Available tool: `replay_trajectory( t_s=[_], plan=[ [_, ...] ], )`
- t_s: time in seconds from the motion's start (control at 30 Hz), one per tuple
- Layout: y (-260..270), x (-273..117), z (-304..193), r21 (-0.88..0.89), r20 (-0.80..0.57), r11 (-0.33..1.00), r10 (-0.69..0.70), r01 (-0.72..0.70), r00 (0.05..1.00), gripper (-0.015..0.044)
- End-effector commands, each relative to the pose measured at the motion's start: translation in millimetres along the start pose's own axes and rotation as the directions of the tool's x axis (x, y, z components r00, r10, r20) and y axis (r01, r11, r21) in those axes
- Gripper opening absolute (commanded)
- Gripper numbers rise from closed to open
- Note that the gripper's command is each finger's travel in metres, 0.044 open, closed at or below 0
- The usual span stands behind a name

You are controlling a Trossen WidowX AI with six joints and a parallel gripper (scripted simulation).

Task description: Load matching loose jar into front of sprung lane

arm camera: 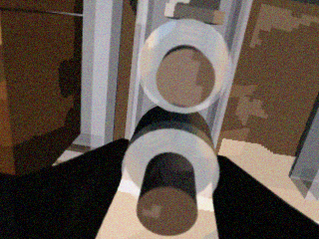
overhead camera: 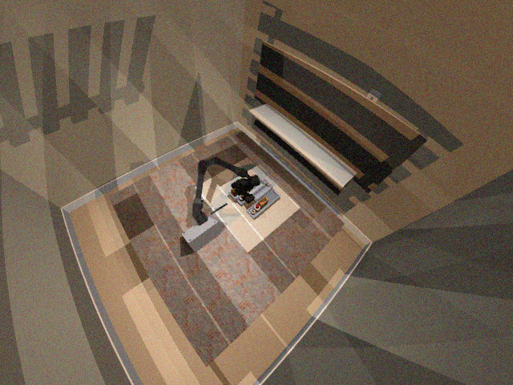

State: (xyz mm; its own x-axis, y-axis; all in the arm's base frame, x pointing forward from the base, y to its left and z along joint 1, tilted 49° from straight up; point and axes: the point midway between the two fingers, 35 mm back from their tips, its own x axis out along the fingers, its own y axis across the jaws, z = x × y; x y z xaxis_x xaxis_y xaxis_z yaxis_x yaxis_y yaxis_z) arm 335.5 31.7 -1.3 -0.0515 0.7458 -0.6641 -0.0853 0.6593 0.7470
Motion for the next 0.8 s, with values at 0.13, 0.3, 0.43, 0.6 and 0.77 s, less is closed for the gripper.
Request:
replay_trajectory(
  t_s=[0.13, 0.3, 0.43, 0.6, 0.77],
  plan=[
    [1.7, 3.6, 3.8, -0.009, 0.012, 1.0, 0.009, -0.008, 1.0, 0.0],
    [1.7, 5.3, 3.6, -0.009, 0.012, 1.0, 0.009, -0.009, 1.0, 0.0],
    [1.7, 6.7, 3.4, -0.009, 0.012, 1.0, 0.009, -0.009, 1.0, 0.0],
    [1.7, 8.4, 3.2, -0.009, 0.012, 1.0, 0.009, -0.009, 1.0, 0.0],
    [1.8, 10.1, 3.0, -0.009, 0.012, 1.0, 0.009, -0.009, 1.0, 0.0]
  ],
)
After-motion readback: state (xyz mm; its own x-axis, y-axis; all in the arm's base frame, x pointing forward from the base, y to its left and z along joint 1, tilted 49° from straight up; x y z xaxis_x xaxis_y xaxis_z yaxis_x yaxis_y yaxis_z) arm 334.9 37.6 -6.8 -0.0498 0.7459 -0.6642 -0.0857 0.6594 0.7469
